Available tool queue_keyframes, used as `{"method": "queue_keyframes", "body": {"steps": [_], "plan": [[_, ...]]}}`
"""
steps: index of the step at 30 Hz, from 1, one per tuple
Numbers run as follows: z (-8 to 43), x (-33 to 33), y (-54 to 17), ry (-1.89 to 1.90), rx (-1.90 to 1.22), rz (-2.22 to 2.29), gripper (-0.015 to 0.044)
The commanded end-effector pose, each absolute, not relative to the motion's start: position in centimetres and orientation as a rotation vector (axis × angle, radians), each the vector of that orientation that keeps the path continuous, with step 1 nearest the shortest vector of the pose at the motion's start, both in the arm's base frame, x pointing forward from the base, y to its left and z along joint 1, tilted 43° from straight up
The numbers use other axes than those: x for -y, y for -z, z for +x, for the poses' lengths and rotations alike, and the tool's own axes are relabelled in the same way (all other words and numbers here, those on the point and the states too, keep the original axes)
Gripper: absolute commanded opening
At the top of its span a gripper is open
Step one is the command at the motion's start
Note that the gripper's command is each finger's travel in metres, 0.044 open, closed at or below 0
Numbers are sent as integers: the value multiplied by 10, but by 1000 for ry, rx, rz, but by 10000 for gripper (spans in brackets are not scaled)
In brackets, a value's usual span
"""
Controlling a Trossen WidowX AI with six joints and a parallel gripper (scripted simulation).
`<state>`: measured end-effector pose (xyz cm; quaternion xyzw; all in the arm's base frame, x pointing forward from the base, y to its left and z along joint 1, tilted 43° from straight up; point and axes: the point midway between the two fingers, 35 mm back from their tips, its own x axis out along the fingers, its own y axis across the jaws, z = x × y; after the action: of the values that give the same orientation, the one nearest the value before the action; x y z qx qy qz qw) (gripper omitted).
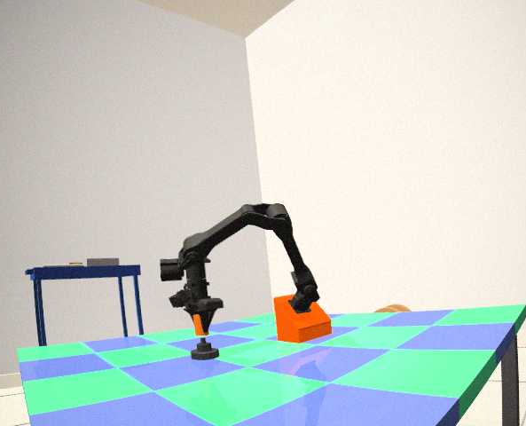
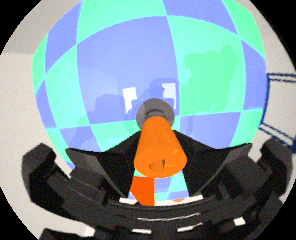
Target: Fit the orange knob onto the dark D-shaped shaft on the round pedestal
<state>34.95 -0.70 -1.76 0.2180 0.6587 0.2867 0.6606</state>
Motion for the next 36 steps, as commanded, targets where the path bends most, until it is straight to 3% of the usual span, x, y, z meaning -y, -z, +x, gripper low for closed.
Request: {"method": "queue_keyframes", "body": {"steps": [1, 36], "plan": [[348, 1, 25, -647, -1493, 504, 0], [349, 4, 20, -671, -1480, 479, 0]]}}
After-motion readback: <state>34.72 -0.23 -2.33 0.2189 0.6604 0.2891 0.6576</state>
